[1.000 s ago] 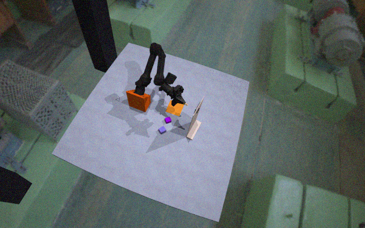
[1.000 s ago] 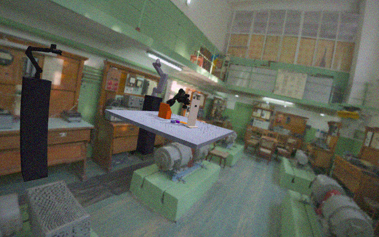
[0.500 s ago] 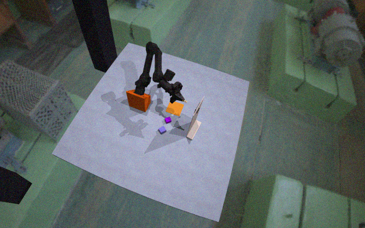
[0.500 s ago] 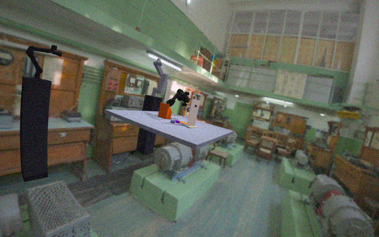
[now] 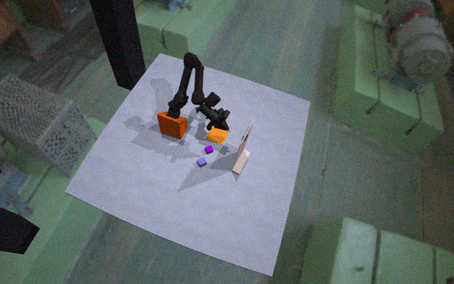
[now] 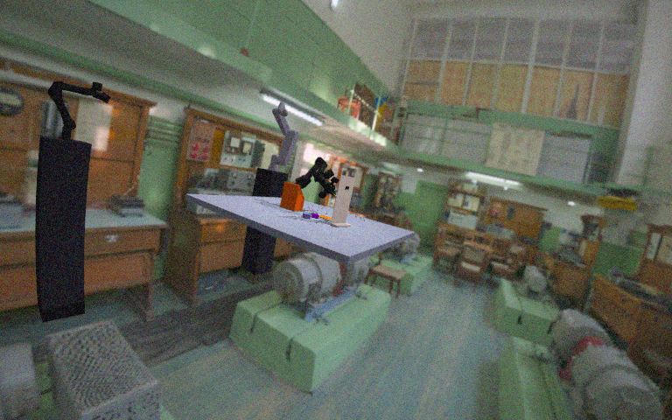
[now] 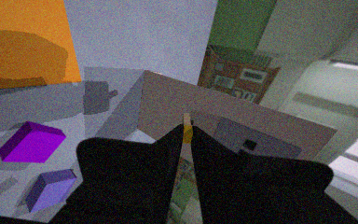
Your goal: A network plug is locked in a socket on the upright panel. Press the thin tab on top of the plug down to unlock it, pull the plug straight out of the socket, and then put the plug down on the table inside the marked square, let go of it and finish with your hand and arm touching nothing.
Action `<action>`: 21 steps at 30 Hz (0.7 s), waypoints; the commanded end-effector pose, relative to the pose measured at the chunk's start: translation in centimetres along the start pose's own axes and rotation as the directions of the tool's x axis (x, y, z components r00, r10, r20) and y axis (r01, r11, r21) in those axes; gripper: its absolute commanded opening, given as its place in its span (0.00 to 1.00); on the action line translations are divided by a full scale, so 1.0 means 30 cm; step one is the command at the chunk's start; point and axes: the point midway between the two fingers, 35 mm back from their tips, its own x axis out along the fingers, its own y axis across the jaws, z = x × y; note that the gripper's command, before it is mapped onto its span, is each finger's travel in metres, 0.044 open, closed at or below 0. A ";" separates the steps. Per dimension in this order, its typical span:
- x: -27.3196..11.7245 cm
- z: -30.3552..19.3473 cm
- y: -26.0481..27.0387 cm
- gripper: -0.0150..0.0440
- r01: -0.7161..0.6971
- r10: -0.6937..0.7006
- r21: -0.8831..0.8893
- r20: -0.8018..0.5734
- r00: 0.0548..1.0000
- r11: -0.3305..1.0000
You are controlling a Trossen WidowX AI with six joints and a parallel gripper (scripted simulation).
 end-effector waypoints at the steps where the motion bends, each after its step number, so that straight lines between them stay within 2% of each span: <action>1: 0.006 0.041 0.096 0.25 -0.108 0.111 -0.041 0.070 0.991 0.993; 12: -0.035 0.184 0.354 0.25 -0.368 0.418 -0.208 0.301 0.857 0.906; 21: -0.035 0.192 0.375 0.25 -0.381 0.434 -0.219 0.313 0.845 0.898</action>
